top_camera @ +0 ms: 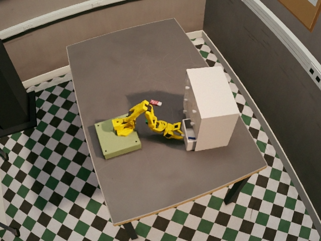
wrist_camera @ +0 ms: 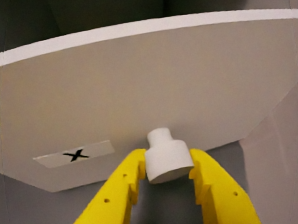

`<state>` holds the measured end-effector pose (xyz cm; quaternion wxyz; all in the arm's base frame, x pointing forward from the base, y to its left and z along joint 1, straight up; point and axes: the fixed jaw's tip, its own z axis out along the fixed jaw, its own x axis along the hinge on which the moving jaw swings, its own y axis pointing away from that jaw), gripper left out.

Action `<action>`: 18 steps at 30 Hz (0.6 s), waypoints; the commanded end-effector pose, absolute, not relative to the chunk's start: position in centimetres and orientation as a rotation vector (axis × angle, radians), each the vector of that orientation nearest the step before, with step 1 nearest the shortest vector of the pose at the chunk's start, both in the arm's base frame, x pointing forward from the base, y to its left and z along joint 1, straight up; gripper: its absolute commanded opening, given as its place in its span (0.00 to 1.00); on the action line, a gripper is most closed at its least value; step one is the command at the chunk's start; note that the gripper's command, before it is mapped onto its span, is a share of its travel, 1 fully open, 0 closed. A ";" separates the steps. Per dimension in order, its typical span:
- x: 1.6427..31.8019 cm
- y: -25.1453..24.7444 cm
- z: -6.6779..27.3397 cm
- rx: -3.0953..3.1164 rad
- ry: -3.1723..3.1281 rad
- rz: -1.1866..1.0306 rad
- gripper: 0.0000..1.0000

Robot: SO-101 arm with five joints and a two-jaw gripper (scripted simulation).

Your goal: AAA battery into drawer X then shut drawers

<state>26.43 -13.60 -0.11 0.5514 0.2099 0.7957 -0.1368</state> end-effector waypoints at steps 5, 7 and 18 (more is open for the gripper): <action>27.6 -13.6 0.0 0.471 1.876 -0.319 0.00; 27.8 -13.7 0.0 0.469 1.876 -0.317 0.00; 28.5 -13.8 0.0 0.463 1.878 -0.313 0.00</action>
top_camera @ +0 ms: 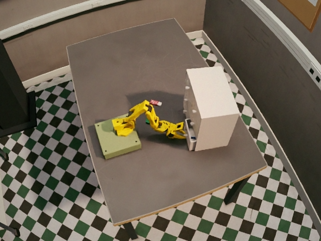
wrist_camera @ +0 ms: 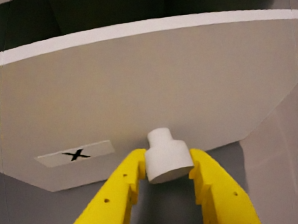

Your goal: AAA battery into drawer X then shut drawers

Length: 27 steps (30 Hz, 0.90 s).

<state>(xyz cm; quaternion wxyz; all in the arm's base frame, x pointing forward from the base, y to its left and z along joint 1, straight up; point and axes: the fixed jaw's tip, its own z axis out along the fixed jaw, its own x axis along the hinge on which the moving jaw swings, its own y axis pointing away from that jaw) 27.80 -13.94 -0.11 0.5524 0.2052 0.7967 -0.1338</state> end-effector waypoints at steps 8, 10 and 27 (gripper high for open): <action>29.2 -13.9 0.0 0.455 1.879 -0.308 0.00; 29.2 -13.9 0.0 0.455 1.879 -0.308 0.00; 30.5 -14.1 0.0 0.444 1.881 -0.300 0.00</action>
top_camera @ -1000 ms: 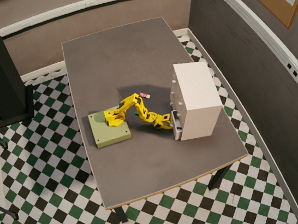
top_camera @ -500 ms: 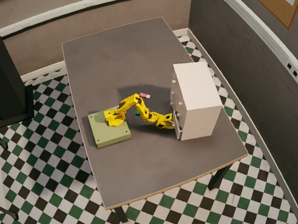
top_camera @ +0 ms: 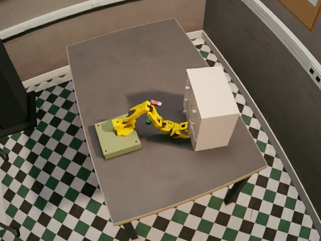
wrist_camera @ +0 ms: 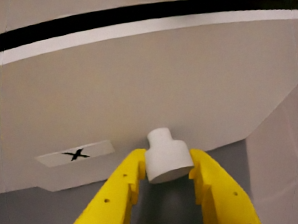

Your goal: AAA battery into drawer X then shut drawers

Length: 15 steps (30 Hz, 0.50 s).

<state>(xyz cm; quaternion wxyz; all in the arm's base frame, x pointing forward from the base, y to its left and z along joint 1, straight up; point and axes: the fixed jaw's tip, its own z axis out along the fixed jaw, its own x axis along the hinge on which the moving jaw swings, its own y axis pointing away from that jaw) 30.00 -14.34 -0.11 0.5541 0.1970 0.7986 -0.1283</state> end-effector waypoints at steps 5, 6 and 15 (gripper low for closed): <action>30.6 -14.1 0.0 0.443 1.881 -0.299 0.00; 30.7 -14.1 0.0 0.443 1.881 -0.299 0.00; 31.0 -14.2 0.0 0.440 1.882 -0.297 0.00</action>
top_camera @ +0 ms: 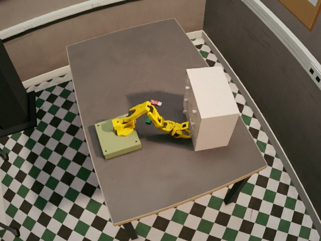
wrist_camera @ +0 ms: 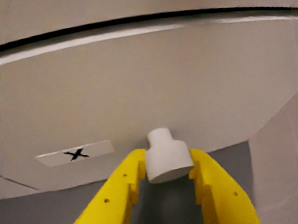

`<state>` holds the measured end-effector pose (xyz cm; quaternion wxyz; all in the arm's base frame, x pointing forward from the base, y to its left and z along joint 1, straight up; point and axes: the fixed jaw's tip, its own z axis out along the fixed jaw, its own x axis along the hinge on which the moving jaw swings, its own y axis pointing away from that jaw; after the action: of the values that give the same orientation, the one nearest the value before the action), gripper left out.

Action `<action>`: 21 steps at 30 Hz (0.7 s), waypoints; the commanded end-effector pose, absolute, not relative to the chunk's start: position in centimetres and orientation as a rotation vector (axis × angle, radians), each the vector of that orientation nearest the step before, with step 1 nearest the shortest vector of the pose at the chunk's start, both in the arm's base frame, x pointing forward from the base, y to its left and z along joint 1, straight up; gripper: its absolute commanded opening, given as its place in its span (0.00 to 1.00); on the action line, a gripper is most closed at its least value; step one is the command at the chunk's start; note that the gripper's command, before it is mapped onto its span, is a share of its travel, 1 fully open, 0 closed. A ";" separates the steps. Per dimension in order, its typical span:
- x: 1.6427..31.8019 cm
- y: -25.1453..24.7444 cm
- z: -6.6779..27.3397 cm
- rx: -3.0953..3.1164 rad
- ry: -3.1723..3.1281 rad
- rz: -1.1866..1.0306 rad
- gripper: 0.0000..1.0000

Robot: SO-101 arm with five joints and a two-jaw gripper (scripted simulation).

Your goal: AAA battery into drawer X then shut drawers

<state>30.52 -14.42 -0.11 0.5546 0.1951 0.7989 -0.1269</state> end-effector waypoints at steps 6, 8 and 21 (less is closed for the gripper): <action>30.9 -14.2 0.1 0.443 1.881 -0.297 0.00; 30.9 -14.2 0.1 0.446 1.881 -0.297 0.00; 30.6 -14.4 0.1 0.459 1.879 -0.299 0.00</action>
<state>30.57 -14.42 -0.11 0.5552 0.1948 0.7985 -0.1269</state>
